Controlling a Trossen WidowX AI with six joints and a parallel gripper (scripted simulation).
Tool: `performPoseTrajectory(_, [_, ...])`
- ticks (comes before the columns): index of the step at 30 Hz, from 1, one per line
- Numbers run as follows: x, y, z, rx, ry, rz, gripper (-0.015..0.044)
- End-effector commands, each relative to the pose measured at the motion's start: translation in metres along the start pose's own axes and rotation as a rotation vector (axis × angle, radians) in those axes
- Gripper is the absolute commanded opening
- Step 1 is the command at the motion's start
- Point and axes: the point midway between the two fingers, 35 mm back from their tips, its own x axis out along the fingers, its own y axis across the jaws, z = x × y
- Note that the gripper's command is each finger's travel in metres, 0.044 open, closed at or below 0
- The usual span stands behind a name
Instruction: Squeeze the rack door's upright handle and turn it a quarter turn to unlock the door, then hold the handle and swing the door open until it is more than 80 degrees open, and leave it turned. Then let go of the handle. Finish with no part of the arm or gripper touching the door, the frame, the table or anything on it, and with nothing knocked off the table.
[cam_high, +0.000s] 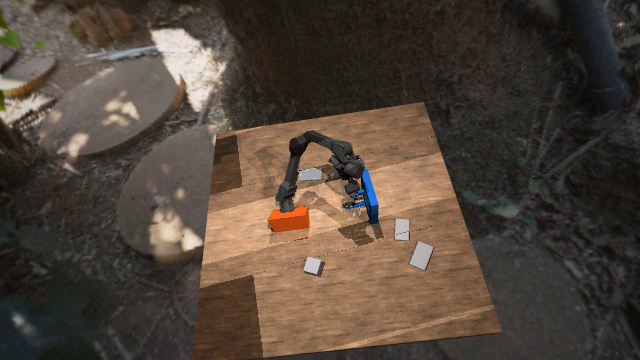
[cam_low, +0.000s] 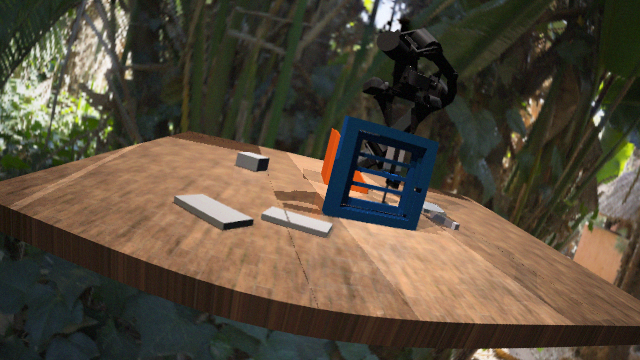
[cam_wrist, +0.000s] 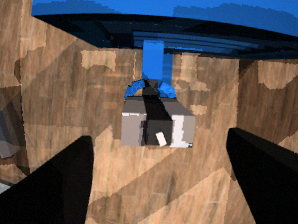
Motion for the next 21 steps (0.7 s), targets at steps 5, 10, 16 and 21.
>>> performPoseTrajectory(5, [0.013, 0.0, -0.001, 0.021, 0.05, 0.0, 0.0294])
performPoseTrajectory(10, [0.021, 0.0, -0.001, 0.032, 0.081, -0.003, 0.0294])
performPoseTrajectory(16, [0.03, 0.0, -0.002, 0.044, 0.118, -0.007, 0.0294])
performPoseTrajectory(21, [0.038, 0.0, -0.003, 0.054, 0.149, -0.011, 0.0294])
